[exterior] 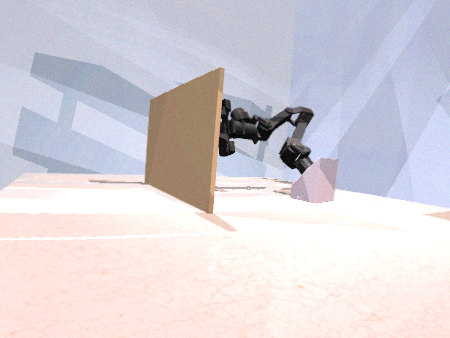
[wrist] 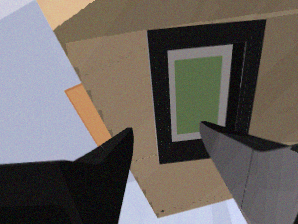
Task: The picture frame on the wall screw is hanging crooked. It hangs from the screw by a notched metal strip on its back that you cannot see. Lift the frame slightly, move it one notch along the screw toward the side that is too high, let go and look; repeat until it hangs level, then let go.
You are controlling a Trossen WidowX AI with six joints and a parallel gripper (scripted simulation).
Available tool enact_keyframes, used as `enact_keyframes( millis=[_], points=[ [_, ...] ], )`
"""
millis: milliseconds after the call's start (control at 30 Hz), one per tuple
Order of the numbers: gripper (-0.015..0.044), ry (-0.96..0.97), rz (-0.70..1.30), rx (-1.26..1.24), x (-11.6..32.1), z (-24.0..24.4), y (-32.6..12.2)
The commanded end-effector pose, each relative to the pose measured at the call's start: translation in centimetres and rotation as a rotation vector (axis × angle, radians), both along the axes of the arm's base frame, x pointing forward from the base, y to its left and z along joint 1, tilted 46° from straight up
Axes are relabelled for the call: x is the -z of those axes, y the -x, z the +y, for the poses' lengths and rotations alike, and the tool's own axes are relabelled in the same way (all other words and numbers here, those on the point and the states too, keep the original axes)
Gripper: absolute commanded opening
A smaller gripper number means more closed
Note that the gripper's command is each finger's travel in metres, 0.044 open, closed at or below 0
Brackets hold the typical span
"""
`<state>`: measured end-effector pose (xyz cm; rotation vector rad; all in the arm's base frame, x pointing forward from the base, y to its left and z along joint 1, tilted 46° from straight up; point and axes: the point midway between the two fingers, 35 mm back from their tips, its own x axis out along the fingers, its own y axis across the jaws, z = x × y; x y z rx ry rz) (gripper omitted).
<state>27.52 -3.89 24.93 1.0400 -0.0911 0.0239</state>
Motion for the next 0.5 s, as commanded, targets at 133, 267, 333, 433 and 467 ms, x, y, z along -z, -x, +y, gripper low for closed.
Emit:
enact_keyframes(
  millis=[133,267,333,433,467],
  points=[
    [0.0260,0.002,-0.006,0.001,0.0,0.1,-3.8],
    [0.0260,0.002,-0.006,0.001,0.0,0.1,-3.8],
    [0.0260,0.002,-0.006,0.001,0.0,0.1,-3.8],
    [0.0260,0.002,-0.006,0.001,0.0,0.1,-3.8],
    [0.0260,0.002,-0.006,0.001,0.0,0.1,-3.8]
  ],
)
